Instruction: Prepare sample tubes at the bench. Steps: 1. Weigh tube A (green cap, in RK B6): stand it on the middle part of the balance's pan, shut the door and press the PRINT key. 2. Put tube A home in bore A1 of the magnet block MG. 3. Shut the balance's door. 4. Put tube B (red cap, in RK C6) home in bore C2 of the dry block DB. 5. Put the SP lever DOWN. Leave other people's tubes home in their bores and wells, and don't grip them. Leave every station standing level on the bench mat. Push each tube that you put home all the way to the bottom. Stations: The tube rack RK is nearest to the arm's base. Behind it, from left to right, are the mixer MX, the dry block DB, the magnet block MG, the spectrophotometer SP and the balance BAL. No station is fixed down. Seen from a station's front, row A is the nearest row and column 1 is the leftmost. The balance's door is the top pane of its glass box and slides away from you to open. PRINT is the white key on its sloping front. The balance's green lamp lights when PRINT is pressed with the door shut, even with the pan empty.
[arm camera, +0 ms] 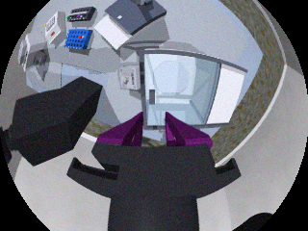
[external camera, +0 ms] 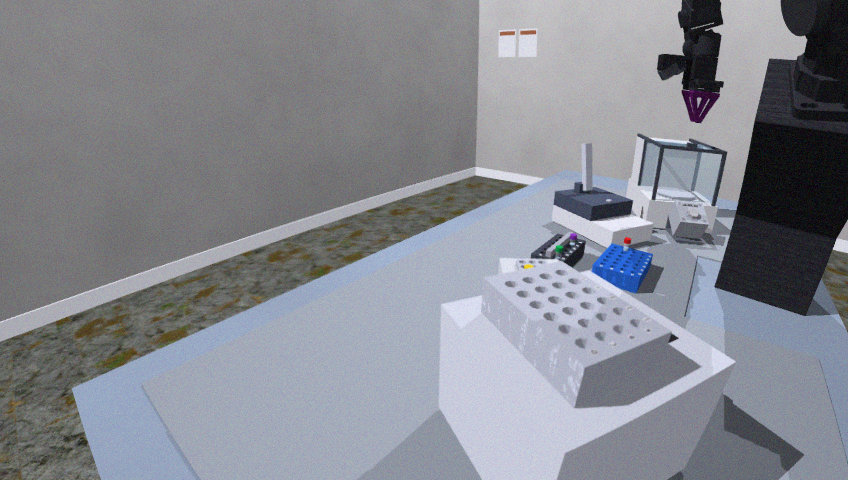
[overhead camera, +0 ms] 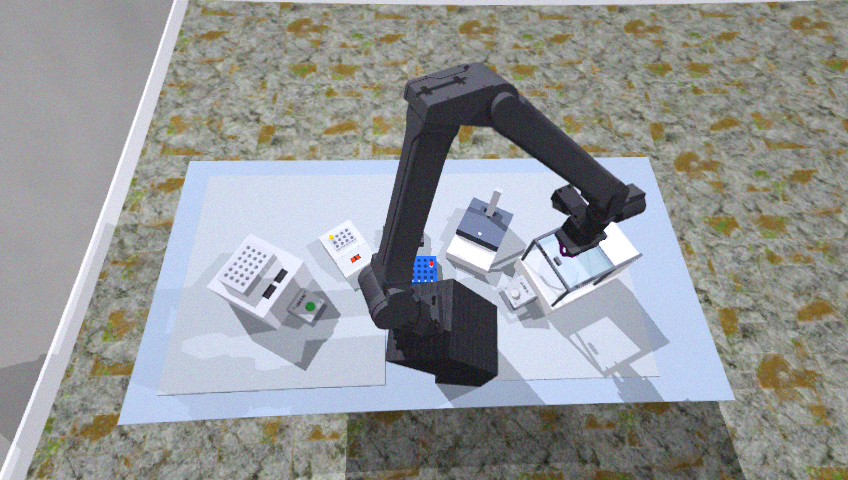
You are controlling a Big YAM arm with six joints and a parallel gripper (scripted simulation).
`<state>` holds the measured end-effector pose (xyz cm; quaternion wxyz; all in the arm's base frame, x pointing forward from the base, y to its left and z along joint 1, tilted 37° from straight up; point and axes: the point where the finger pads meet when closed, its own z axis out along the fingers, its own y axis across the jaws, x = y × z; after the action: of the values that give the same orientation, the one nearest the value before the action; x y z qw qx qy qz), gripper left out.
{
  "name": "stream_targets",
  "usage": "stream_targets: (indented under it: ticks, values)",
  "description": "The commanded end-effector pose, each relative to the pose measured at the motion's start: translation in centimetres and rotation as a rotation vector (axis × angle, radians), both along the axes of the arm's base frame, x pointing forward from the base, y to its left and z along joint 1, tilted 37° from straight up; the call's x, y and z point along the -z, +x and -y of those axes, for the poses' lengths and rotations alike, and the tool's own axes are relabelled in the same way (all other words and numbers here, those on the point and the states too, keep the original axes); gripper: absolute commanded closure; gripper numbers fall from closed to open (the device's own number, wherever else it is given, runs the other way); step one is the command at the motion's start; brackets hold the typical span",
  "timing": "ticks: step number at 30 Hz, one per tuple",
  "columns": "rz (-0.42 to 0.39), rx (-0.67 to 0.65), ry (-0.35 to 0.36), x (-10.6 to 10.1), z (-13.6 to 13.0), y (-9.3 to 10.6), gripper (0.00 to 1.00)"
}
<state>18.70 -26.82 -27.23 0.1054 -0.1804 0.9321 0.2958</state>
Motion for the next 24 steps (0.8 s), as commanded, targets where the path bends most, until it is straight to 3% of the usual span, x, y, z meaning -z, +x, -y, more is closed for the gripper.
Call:
stream_targets:
  ticks: [1,24]
  values:
    - [0.010,-0.004,-0.002,-0.14,1.00,-0.13,0.70]
    - [0.012,-0.005,-0.016,-0.19,1.18,0.36,0.70]
